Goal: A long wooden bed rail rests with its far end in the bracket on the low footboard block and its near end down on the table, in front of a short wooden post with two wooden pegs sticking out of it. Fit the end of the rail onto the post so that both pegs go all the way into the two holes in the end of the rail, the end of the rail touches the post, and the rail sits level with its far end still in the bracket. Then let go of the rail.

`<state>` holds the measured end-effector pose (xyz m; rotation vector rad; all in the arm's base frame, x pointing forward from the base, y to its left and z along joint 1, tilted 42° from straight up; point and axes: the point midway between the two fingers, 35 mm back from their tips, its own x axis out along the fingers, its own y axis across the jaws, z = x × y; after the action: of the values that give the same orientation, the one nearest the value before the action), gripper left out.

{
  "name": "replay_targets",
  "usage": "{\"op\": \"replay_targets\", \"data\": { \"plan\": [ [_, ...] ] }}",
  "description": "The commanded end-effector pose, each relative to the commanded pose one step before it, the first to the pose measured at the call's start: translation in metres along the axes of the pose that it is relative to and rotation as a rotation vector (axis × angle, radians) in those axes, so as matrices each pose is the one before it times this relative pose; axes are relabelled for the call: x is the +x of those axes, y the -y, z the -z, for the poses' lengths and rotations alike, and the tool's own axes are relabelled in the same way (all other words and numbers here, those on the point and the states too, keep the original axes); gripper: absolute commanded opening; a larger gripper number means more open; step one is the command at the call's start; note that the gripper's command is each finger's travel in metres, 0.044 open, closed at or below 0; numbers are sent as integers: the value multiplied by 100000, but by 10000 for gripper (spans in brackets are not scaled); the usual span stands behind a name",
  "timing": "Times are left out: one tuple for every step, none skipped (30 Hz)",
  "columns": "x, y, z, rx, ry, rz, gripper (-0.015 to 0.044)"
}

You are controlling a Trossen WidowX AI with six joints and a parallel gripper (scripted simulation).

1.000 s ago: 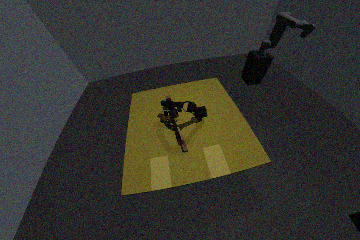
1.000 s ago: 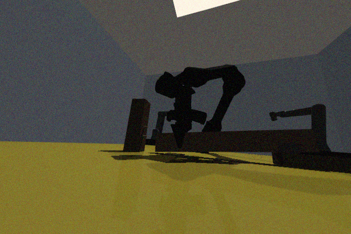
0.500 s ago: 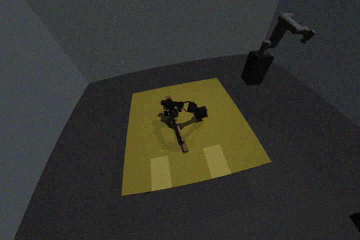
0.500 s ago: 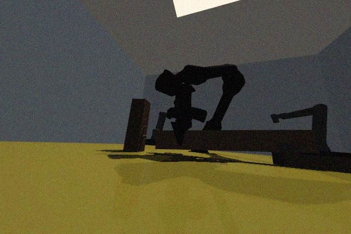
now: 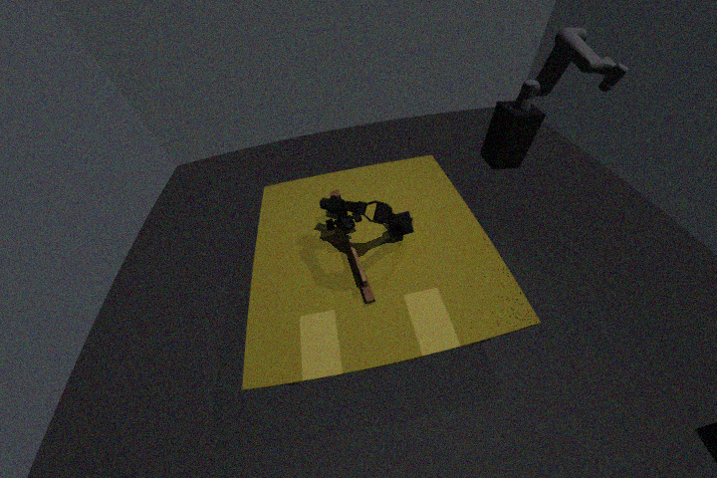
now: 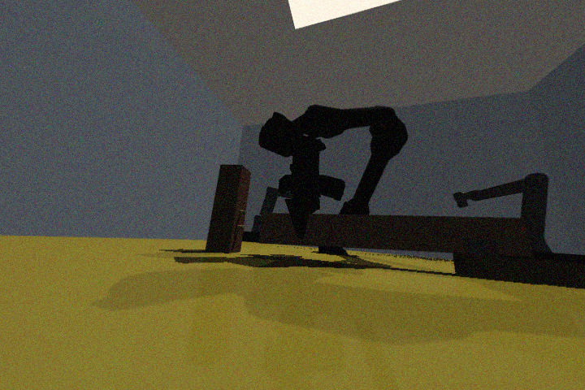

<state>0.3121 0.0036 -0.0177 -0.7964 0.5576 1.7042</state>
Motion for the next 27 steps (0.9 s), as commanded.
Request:
{"op": "replay_targets", "data": {
  "plan": [
    [-559,192,105,-61,-133,1067,0],
    [-50,0,0,0,-2,-1,0],
    [-50,0,0,0,-2,-1,0],
    [-50,0,0,0,-2,-1,0],
    [-50,0,0,0,-2,-1,0],
    [-50,-1,0,1,-2,-1,0],
    [-50,-1,0,1,-2,-1,0],
    [-50,-1,0,1,-2,-1,0],
    [-50,-1,0,1,-2,-1,0],
    [-50,-1,0,1,-2,-1,0],
    [-50,-1,0,1,-2,-1,0],
    [-50,-1,0,1,-2,-1,0],
    [-50,-1,0,1,-2,-1,0],
    [-50,-1,0,1,-2,-1,0],
    [-50,-1,0,1,-2,-1,0],
    [-50,-1,0,1,-2,-1,0],
    [-50,-1,0,1,-2,-1,0],
    [-50,-1,0,1,-2,-1,0],
    [-50,-2,0,1,-2,-1,0],
    [-50,-1,0,1,-2,-1,0],
    [-50,-1,0,1,-2,-1,0],
    [-50,-1,0,1,-2,-1,0],
    [-62,-2,0,1,-2,-1,0],
    [0,0,0,0,0,0,0],
    [10,-2,0,0,0,0,0],
    [37,-1,0,0,1,0,0],
    [50,-2,0,0,2,1,0]
  ]
}}
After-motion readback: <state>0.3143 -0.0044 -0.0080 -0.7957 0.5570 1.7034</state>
